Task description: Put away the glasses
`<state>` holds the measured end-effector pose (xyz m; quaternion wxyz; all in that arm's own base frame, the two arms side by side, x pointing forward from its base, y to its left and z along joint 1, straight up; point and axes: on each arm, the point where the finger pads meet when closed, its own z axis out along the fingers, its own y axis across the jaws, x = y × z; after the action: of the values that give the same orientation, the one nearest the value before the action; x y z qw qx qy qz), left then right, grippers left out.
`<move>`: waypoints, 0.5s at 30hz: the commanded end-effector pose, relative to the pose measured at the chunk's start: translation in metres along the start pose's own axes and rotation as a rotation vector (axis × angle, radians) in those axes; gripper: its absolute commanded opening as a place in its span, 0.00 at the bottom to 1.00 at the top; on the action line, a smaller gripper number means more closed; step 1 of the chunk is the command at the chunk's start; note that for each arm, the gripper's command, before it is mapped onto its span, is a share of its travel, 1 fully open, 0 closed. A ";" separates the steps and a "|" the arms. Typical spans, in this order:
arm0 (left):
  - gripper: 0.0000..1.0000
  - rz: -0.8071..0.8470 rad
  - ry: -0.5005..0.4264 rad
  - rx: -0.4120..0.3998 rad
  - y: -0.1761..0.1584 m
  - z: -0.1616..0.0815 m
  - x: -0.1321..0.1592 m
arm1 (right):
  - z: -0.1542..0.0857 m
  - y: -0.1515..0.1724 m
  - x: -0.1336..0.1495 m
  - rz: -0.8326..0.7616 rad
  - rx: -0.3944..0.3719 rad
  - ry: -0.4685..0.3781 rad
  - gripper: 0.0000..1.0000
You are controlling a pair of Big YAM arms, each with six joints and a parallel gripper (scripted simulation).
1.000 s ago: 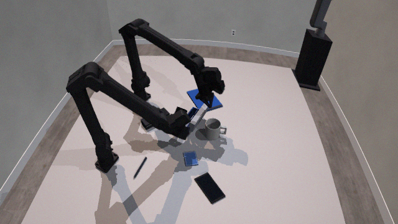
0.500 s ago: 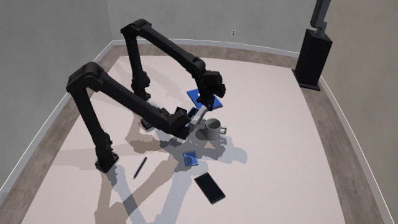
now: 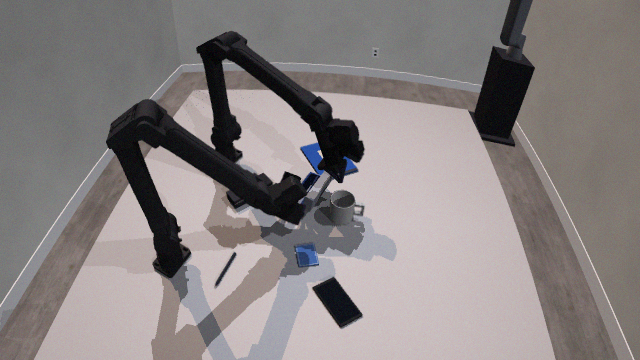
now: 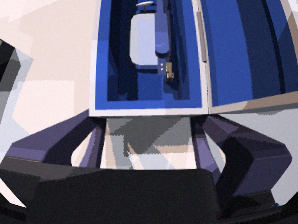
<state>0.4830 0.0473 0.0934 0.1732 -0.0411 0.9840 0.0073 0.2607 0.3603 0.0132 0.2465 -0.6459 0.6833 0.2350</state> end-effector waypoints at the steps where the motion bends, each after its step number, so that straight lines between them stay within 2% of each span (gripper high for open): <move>1: 0.00 -0.006 0.024 0.000 -0.003 0.018 0.009 | -0.009 -0.012 -0.017 0.002 0.023 -0.029 0.57; 10: 0.00 -0.006 0.023 -0.001 -0.002 0.022 0.012 | -0.009 -0.012 -0.017 0.002 0.023 -0.029 0.57; 11: 0.00 -0.002 -0.007 -0.002 -0.001 0.012 0.001 | -0.009 -0.012 -0.017 0.002 0.023 -0.029 0.57; 12: 0.00 -0.006 -0.015 -0.001 -0.002 0.006 0.007 | -0.009 -0.012 -0.017 0.002 0.023 -0.029 0.57; 15: 0.00 -0.006 -0.019 -0.002 -0.001 0.004 0.009 | -0.009 -0.012 -0.017 0.002 0.023 -0.029 0.57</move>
<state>0.4806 0.0469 0.0816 0.1721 -0.0411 0.9842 0.0072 0.2607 0.3603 0.0132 0.2465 -0.6459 0.6833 0.2350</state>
